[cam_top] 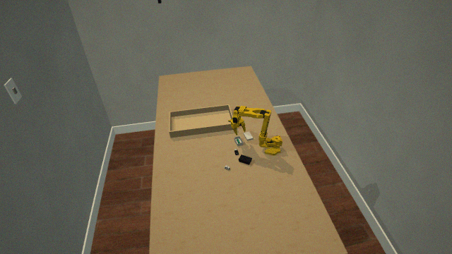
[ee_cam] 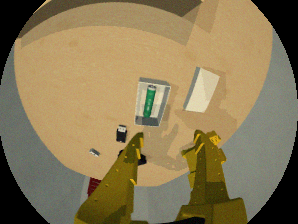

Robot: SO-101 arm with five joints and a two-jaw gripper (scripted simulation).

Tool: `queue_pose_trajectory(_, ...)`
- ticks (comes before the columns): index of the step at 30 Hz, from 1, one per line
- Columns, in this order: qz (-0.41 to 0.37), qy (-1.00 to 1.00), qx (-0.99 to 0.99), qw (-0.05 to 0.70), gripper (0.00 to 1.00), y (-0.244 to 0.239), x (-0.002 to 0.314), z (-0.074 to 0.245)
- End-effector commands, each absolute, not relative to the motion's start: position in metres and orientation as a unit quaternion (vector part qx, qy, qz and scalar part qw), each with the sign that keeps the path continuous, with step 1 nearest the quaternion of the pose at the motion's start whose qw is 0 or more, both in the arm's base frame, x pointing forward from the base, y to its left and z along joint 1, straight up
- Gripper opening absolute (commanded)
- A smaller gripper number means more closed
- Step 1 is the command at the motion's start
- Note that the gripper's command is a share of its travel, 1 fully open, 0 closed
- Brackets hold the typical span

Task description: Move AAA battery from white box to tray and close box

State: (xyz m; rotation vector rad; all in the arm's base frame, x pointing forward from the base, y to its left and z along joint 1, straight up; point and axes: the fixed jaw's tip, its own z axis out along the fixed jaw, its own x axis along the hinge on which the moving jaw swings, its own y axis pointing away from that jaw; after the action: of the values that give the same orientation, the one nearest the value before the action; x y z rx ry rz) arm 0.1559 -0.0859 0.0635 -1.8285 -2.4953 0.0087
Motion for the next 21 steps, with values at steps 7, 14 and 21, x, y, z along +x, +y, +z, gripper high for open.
queue_pose_trajectory(7, 0.000, -0.779, -0.627, 0.000, 0.28, -0.0873, 0.1655, 0.0688)
queue_pose_trajectory(14, 0.000, -0.764, -0.645, 0.000, 0.28, -0.0867, 0.1668, 0.0687)
queue_pose_trajectory(21, 0.000, -0.758, -0.652, 0.000, 0.28, -0.0864, 0.1672, 0.0687)
